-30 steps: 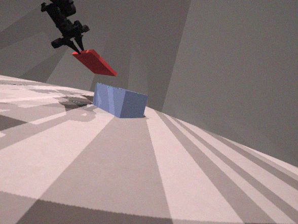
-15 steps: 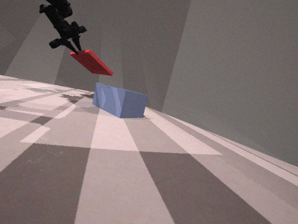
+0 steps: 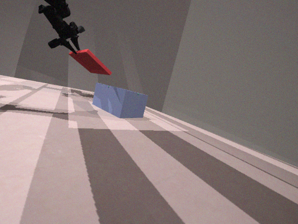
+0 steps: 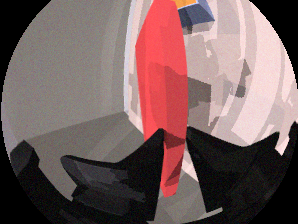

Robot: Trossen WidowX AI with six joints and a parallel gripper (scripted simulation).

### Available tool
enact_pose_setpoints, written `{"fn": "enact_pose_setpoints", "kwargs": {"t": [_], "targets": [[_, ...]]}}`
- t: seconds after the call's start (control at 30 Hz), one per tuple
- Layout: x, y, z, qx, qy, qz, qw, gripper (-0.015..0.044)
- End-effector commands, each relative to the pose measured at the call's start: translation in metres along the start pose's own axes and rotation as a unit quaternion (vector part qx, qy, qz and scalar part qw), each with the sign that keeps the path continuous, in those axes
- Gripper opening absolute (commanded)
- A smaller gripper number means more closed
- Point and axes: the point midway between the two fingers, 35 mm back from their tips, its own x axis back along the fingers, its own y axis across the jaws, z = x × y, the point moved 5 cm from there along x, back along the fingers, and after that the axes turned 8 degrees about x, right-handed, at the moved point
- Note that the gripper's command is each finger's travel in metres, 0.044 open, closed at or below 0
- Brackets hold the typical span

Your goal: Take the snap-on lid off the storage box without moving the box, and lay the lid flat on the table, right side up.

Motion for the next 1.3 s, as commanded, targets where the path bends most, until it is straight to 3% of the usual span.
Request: {"fn": "enact_pose_setpoints", "kwargs": {"t": [0.0, 1.27], "targets": [[0.001, 0.002, 0.001, -0.007, -0.003, -0.006, 1.0, 0.0], [-0.022, -0.027, 0.004, -0.007, -0.003, -0.006, 1.0, 0.0]]}}
